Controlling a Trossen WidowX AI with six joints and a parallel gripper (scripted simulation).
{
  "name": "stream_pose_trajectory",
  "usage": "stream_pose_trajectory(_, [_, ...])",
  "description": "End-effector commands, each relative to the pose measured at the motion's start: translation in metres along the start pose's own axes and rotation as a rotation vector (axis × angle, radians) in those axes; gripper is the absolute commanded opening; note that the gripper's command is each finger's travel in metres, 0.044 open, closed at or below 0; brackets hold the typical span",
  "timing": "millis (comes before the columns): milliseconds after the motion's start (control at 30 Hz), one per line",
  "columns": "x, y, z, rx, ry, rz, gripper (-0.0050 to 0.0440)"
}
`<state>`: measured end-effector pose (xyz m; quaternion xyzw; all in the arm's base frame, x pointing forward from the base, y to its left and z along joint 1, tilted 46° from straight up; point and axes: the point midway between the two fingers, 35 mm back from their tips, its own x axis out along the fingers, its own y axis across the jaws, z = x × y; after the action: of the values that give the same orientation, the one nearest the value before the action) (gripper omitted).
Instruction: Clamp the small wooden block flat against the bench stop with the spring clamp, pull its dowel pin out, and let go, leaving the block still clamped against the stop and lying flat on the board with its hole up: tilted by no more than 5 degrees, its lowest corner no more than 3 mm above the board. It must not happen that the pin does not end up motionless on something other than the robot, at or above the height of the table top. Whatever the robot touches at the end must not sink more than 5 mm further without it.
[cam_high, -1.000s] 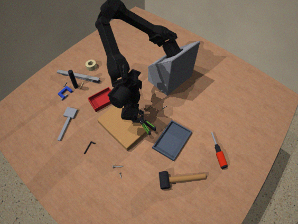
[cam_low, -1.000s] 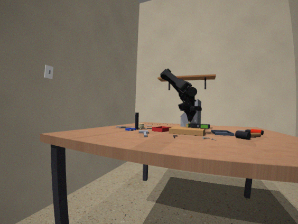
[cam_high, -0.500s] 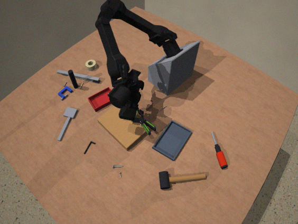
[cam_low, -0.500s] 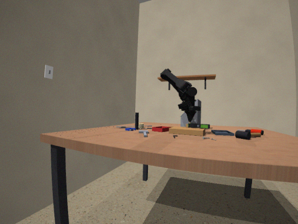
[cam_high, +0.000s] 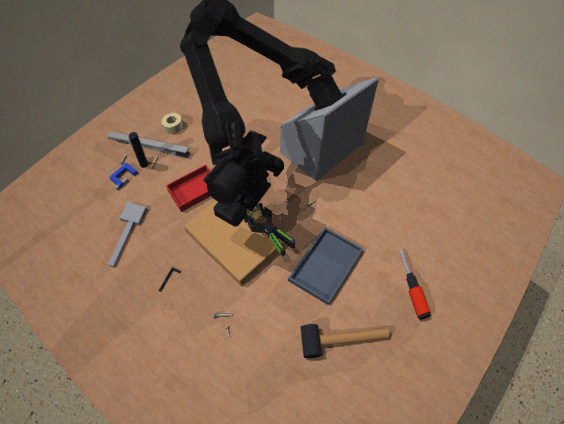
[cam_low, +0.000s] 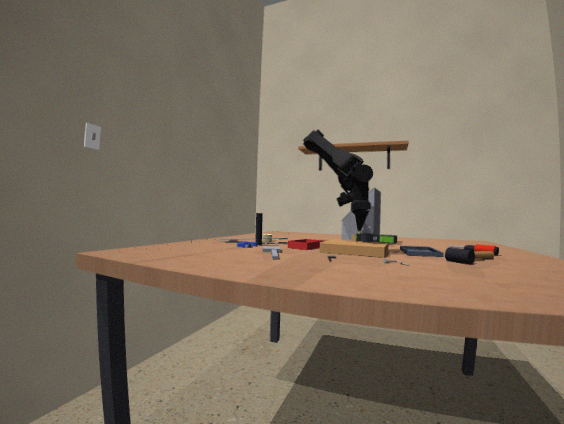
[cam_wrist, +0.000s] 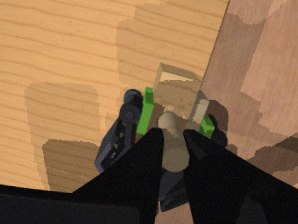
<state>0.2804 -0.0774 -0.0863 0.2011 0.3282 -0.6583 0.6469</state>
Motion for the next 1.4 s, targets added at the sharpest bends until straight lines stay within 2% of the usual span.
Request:
stream_pose_trajectory(0, [-0.0029, 0.0005, 0.0003, 0.072, 0.001, 0.004, 0.0000])
stream_pose_trajectory(900, [-0.0037, 0.0005, 0.0002, 0.806, 0.003, 0.003, 0.0000])
stream_pose_trajectory(1367, [-0.0041, 0.0005, 0.0002, 0.904, 0.003, 0.003, 0.0000])
